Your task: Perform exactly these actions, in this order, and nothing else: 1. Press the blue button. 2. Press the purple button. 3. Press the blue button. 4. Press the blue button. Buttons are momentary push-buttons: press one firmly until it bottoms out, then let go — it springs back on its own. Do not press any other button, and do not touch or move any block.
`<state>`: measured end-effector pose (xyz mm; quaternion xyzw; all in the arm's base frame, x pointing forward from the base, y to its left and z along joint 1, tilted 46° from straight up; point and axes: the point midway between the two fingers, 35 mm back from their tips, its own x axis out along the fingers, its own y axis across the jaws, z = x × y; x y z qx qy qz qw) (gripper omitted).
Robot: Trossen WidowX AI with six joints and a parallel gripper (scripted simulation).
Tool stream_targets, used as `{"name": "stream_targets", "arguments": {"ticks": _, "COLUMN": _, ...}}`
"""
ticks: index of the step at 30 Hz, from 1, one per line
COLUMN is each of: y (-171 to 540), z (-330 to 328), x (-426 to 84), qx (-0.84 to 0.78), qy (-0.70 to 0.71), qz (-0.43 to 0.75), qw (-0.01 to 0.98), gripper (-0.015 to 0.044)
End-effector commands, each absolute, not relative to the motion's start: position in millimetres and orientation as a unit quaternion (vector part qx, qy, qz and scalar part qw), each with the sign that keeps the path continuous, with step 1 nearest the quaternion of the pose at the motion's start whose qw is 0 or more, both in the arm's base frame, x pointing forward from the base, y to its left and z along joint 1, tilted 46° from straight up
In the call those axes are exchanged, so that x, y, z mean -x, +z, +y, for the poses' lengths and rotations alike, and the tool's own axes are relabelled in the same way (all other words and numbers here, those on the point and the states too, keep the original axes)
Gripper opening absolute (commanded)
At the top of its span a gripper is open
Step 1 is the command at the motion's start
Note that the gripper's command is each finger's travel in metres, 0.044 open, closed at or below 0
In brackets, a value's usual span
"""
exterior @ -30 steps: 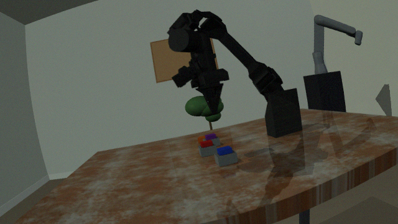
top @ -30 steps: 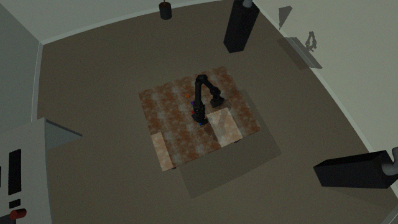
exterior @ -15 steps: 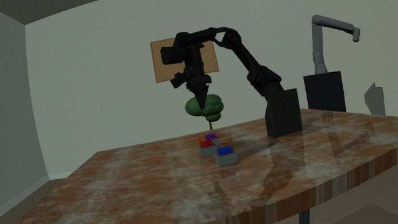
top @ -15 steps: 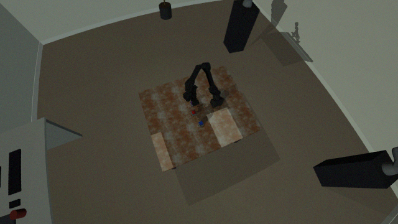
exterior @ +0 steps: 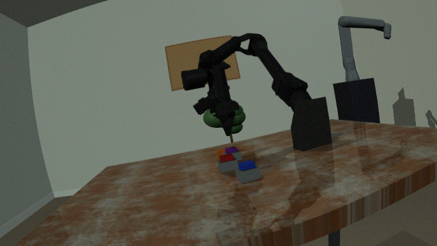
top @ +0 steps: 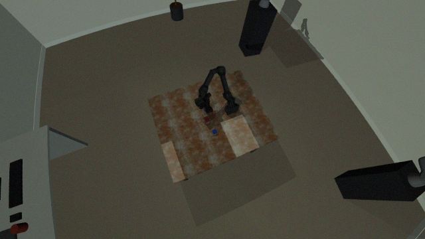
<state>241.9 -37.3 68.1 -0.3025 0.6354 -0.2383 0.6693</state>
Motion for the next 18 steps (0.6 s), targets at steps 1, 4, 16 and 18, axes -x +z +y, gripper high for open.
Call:
{"name": "stream_targets", "arguments": {"ticks": 1, "y": 60, "z": -48, "x": -242, "qx": 0.306, "qy": -0.239, "qz": 0.632, "qw": 0.671, "gripper": 0.0020}}
{"name": "stream_targets", "arguments": {"ticks": 4, "y": 59, "z": -48, "x": -242, "qx": 0.306, "qy": -0.238, "qz": 0.632, "qw": 0.671, "gripper": 0.0020}}
{"name": "stream_targets", "arguments": {"ticks": 16, "y": 46, "z": -61, "x": -244, "qx": 0.306, "qy": -0.238, "qz": 0.632, "qw": 0.671, "gripper": 0.0020}}
{"name": "stream_targets", "arguments": {"ticks": 18, "y": 44, "z": -64, "x": -245, "qx": 0.306, "qy": -0.238, "qz": 0.632, "qw": 0.671, "gripper": 0.0020}}
